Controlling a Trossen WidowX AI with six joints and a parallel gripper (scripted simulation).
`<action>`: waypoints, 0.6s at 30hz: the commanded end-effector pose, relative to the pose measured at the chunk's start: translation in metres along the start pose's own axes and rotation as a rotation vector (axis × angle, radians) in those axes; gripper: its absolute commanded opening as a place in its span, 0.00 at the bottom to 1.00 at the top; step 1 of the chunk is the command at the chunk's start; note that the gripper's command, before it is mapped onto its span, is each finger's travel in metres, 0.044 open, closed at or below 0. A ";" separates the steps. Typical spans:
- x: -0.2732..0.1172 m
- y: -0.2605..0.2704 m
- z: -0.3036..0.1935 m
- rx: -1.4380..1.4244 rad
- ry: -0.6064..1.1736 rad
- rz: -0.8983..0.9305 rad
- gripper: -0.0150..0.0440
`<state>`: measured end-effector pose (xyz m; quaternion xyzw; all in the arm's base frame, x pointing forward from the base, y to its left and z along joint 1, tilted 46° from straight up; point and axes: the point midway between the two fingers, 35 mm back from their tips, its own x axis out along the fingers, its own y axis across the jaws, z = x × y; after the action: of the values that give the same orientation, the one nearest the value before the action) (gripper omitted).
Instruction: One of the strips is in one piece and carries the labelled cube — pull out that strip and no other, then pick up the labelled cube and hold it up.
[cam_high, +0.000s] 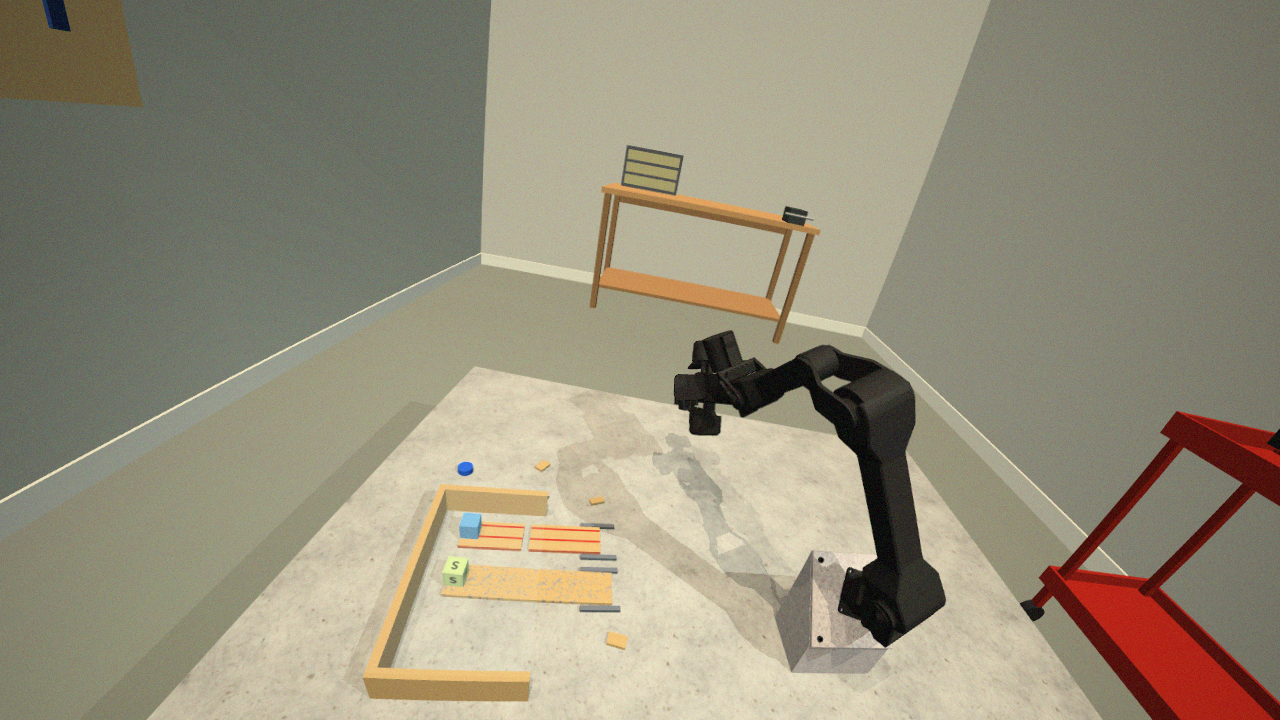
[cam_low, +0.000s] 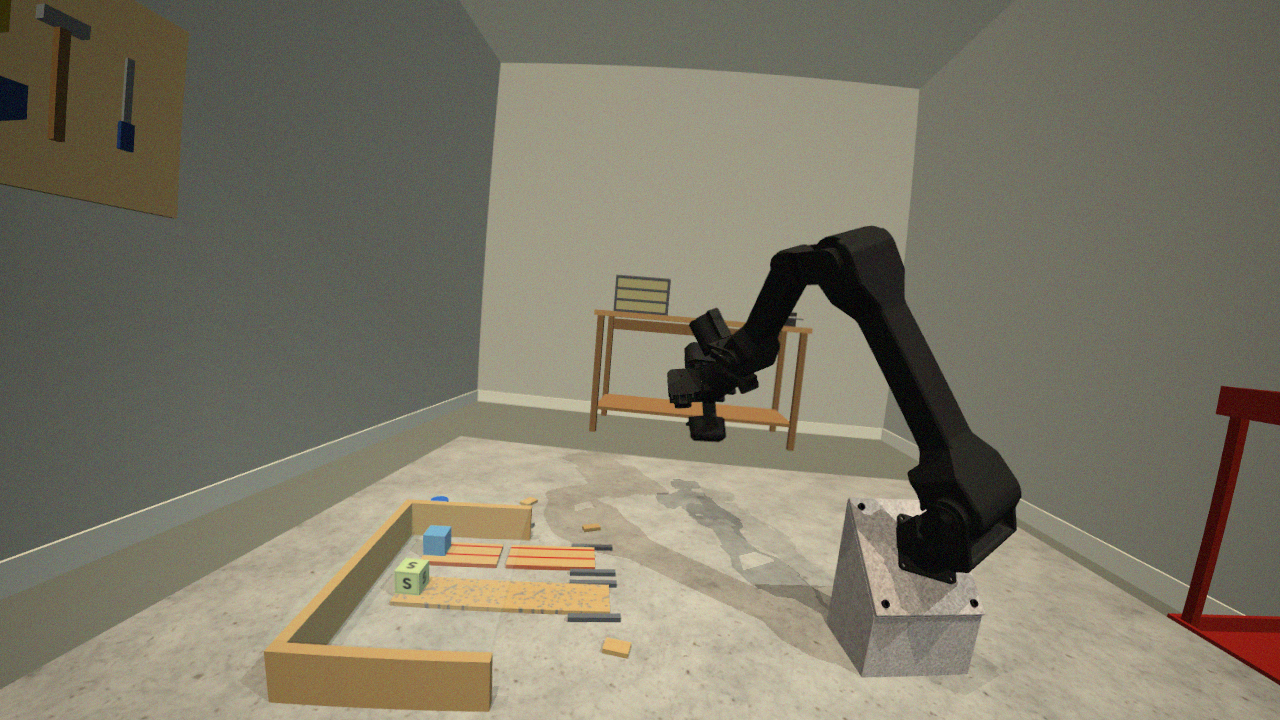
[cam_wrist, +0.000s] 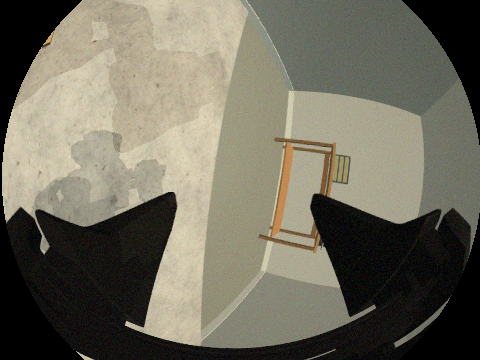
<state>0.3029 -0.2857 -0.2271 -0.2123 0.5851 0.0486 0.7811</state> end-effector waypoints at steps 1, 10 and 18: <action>-0.002 0.000 0.002 0.007 -0.007 0.000 0.93; -0.100 0.029 0.111 0.346 -0.343 0.125 0.93; -0.204 0.096 0.176 0.624 -0.559 0.444 0.93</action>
<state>0.3733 -0.1339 -0.0502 0.1058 0.3897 0.0641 0.9126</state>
